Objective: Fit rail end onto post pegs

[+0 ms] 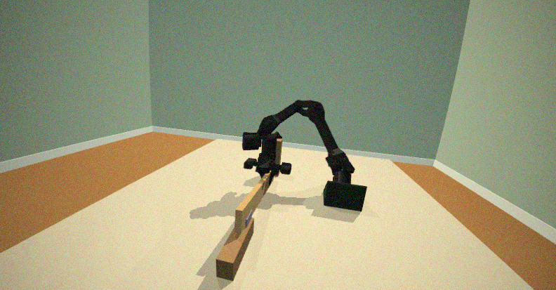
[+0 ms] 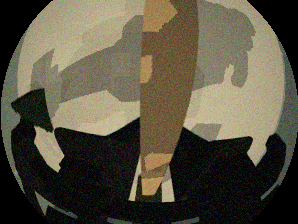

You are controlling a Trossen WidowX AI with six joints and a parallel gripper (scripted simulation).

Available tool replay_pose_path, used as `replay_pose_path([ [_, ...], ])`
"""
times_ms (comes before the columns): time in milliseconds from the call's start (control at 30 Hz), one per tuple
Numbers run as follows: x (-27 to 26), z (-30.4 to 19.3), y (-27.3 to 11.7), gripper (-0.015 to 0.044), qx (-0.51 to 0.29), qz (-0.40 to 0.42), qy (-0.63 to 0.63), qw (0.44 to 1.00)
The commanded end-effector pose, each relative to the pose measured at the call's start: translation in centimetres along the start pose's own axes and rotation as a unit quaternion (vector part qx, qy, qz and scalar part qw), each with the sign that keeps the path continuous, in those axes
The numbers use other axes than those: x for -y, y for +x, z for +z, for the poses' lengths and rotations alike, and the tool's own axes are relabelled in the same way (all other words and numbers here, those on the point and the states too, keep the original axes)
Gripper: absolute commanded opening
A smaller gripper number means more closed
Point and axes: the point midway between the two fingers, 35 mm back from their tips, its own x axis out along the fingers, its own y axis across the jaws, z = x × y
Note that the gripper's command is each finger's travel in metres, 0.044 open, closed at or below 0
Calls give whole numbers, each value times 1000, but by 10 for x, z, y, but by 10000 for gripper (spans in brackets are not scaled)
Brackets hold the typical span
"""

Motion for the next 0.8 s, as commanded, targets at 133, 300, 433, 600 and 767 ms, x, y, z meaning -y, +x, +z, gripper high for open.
replay_pose_path([
  [133, 2, 1, -8, 0, 1, -4, -2, 1000],
  [300, 3, 1, -10, 0, 1, -4, -2, 1000],
  [433, 3, 1, -12, 0, 1, -4, -2, 1000],
  [600, 3, 1, -15, 0, 1, -4, -2, 1000],
  [767, 3, 1, -17, 0, 1, -4, -2, 1000],
])
